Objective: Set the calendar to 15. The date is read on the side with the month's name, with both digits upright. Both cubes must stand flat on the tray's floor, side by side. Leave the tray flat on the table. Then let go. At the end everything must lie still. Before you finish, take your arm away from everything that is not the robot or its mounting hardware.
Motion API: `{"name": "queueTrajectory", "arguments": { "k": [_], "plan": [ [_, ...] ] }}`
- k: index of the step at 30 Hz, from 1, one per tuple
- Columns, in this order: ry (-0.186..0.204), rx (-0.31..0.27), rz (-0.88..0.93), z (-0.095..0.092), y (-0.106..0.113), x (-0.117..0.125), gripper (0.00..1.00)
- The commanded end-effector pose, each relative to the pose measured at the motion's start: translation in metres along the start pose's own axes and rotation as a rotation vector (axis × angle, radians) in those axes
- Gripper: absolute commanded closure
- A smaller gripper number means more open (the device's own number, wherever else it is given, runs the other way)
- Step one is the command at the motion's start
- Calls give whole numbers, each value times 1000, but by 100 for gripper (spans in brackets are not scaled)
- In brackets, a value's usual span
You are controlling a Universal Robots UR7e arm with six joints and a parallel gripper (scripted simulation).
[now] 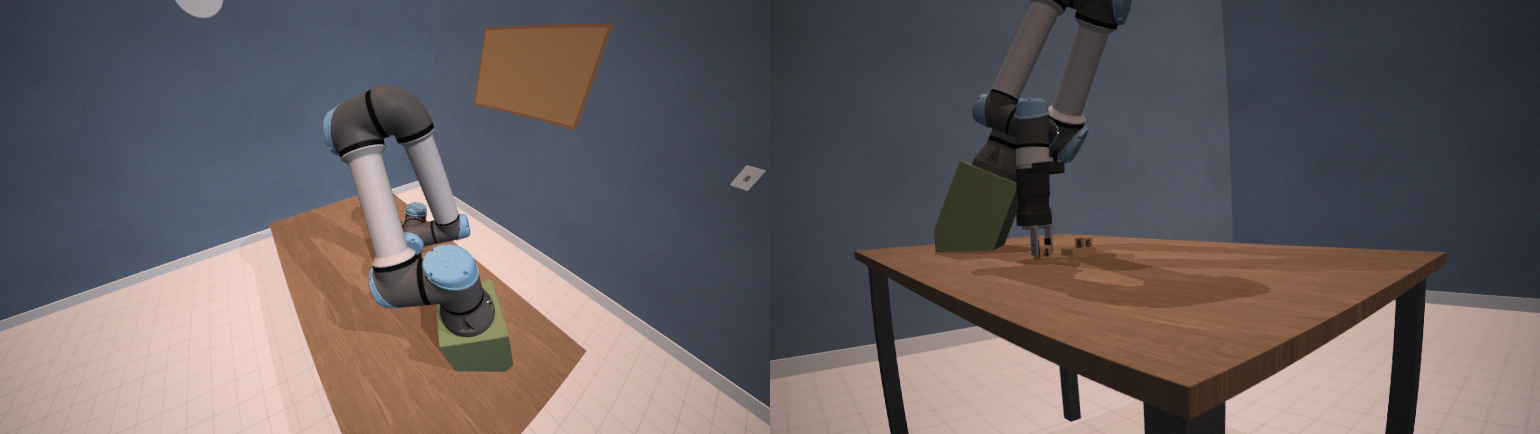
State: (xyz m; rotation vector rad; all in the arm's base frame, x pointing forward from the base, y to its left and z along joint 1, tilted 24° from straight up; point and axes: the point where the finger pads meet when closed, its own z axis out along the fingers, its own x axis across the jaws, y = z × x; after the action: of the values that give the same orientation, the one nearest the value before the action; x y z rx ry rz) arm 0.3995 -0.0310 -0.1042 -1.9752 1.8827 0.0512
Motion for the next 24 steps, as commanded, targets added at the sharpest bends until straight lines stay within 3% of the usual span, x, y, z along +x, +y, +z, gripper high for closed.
{"name": "queueTrajectory", "arguments": {
  "k": [1, 2, 6, 7, 9, 13, 24],
  "plan": [
    [1, 1, 0, 0, 0, 0, 37],
    [1, 1, 0, 0, 0, 0, 31],
    [1, 1, 0, 0, 0, 0, 31],
    [1, 1, 0, 0, 0, 0, 25],
    [1, 1, 0, 0, 0, 0, 25],
    [1, 1, 0, 0, 0, 0, 13],
    [1, 1, 0, 0, 0, 0, 13]
  ]
}}
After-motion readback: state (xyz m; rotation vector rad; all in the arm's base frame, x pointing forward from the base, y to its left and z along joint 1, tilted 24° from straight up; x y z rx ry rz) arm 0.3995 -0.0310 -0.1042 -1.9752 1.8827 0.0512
